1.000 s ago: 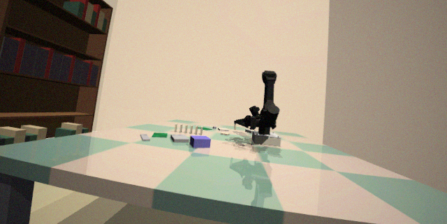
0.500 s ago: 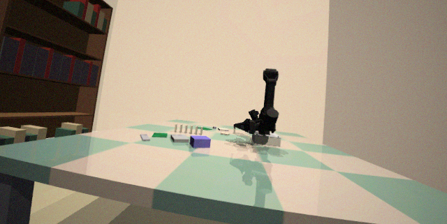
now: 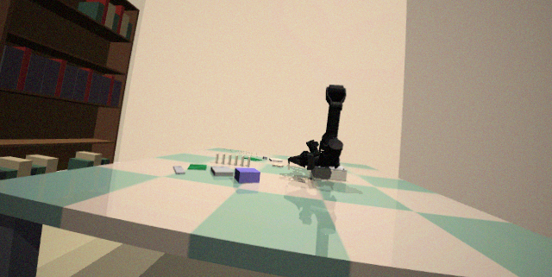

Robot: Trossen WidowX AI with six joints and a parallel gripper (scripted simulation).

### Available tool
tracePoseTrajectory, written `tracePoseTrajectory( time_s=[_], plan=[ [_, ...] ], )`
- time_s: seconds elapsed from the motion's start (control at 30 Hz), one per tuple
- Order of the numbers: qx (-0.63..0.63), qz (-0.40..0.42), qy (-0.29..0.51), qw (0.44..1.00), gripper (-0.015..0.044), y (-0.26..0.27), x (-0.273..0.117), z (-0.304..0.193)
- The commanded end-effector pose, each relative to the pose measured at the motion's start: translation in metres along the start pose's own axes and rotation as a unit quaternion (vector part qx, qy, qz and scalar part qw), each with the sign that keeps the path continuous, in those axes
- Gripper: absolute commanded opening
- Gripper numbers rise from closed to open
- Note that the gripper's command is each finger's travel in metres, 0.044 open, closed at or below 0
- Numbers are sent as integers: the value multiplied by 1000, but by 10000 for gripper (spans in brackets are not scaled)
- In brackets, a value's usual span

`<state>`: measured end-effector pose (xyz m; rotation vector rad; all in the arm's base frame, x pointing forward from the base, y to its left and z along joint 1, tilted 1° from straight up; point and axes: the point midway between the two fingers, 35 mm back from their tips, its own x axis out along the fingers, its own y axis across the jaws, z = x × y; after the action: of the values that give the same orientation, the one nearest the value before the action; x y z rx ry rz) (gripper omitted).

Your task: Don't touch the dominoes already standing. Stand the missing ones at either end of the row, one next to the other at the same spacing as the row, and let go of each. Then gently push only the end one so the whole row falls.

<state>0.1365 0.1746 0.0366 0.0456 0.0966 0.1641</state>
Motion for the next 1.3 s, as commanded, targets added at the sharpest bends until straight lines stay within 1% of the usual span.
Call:
tracePoseTrajectory(
  time_s=[0.0,0.8,1.2,1.27],
  plan=[
    [-3,1,2,1000,107,-2,1,-6],
    [1,-1,5,1000,107,-18,4,-28],
    [1,-2,5,1000,107,-18,4,-29],
    [1,-2,5,1000,160,-18,4,-29]
  ],
)
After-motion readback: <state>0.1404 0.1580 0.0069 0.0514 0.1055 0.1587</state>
